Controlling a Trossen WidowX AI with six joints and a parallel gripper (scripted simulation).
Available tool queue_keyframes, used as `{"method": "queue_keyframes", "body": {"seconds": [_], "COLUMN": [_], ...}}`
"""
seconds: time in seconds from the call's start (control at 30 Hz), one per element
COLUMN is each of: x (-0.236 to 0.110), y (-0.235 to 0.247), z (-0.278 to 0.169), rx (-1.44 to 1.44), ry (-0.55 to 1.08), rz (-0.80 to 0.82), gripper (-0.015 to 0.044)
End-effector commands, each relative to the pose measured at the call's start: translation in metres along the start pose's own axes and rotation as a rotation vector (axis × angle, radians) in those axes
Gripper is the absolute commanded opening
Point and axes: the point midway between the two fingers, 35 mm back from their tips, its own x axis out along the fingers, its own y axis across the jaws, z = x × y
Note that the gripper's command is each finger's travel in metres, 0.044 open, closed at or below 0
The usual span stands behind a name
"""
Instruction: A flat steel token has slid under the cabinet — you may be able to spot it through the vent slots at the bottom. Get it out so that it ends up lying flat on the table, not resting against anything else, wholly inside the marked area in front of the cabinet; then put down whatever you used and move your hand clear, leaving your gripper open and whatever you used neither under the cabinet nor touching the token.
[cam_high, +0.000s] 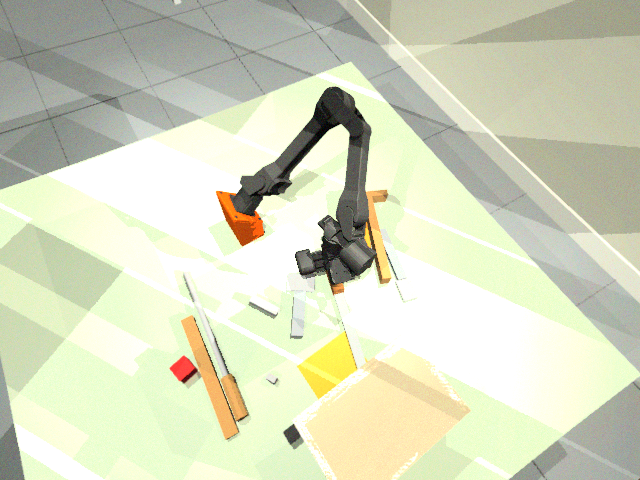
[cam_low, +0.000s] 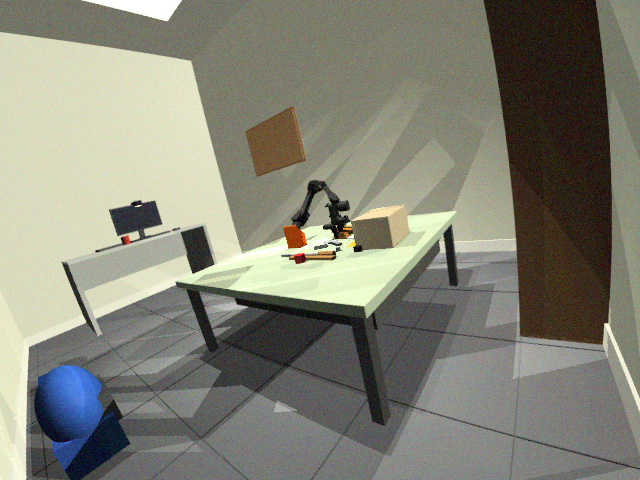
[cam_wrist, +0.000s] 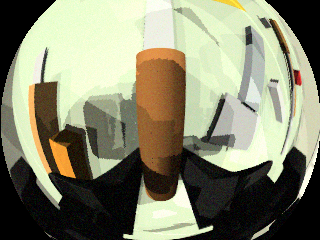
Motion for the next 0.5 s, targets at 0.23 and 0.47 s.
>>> {"method": "queue_keyframes", "body": {"seconds": [0.23,0.47], "x": [0.001,0.001], "y": [0.000,0.001], "z": [-0.014,-0.019], "rx": [0.004,0.003], "ry": [0.004,0.003], "rz": [-0.001,0.000], "gripper": [0.0000,0.0000]}}
